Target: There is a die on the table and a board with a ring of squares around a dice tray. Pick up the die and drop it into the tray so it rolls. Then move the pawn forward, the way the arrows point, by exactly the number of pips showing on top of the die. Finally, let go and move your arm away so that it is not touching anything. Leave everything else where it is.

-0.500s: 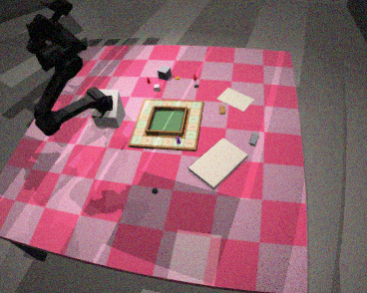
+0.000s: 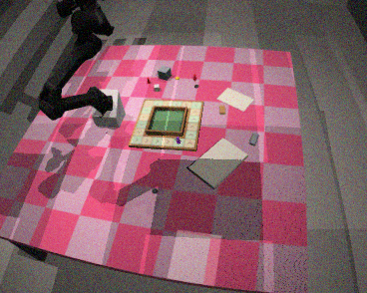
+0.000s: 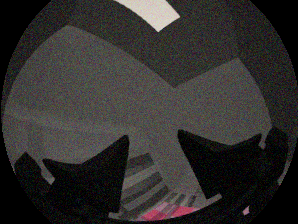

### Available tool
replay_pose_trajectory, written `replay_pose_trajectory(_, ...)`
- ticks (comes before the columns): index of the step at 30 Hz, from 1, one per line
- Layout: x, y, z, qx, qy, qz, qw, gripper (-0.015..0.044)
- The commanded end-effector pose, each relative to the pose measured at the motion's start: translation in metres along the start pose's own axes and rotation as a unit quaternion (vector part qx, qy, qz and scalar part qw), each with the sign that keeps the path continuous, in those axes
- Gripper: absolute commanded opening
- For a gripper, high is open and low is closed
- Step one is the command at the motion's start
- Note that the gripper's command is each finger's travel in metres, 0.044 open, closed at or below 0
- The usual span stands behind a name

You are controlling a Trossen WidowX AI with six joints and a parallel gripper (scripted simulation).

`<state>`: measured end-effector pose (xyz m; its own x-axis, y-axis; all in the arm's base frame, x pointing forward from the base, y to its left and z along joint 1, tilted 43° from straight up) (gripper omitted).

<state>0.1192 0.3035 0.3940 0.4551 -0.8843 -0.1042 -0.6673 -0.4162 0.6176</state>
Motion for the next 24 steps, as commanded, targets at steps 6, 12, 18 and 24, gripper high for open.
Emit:
replay_pose_trajectory(6, -0.011, -0.117, 0.022, -0.167, -0.031, 0.162, 0.972, 0.0275)
replay_pose_trajectory(12, -0.003, -0.200, 0.065, -0.284, -0.030, 0.298, 0.911, 0.0275)
replay_pose_trajectory(18, 0.019, -0.269, 0.125, -0.371, -0.009, 0.438, 0.819, 0.0275)
replay_pose_trajectory(24, 0.055, -0.316, 0.193, -0.425, 0.034, 0.570, 0.703, 0.0275)
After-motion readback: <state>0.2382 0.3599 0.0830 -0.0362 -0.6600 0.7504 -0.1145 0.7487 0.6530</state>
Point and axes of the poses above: the point midway between the two fingers, 35 mm back from their tips, its own x axis back along the fingers, its own y axis across the jaws, z = x × y, the point moved 4 cm from there along x, back along the fingers, and after that the axes turned 11 degrees about -x, right-handed, at the moved point
